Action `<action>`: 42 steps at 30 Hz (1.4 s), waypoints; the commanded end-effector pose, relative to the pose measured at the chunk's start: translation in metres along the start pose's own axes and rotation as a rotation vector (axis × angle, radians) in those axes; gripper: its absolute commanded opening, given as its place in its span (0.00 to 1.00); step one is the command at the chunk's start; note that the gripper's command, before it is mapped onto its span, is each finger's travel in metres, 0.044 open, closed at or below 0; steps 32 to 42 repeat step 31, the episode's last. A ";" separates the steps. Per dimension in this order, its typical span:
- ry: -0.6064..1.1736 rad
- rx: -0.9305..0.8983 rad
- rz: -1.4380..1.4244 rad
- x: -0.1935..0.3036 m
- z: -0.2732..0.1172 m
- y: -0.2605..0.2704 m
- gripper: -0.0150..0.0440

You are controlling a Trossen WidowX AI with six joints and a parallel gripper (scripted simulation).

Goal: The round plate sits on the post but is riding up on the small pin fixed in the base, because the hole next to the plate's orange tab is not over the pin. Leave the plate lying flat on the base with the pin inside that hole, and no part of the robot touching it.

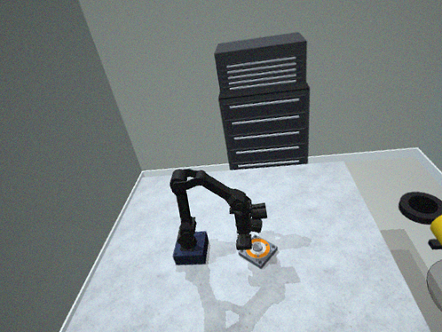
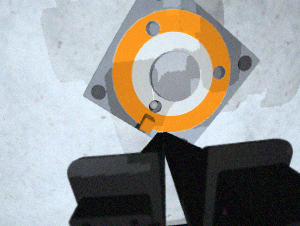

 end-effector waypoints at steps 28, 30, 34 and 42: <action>-0.003 0.000 0.002 0.000 -0.038 0.001 0.25; -0.003 0.000 0.002 0.000 -0.038 0.001 0.25; -0.003 0.000 0.002 0.000 -0.038 0.001 0.25; -0.003 0.000 0.002 0.000 -0.038 0.001 0.25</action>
Point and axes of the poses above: the point midway between the two fingers, 35 mm back from their tips, its own z axis out along the fingers, its own y axis across the jaws, x = y × z, the point moved 5 cm from there along -z, back along the fingers, and after that the axes turned 2 degrees about -z, right-handed, at the moved point
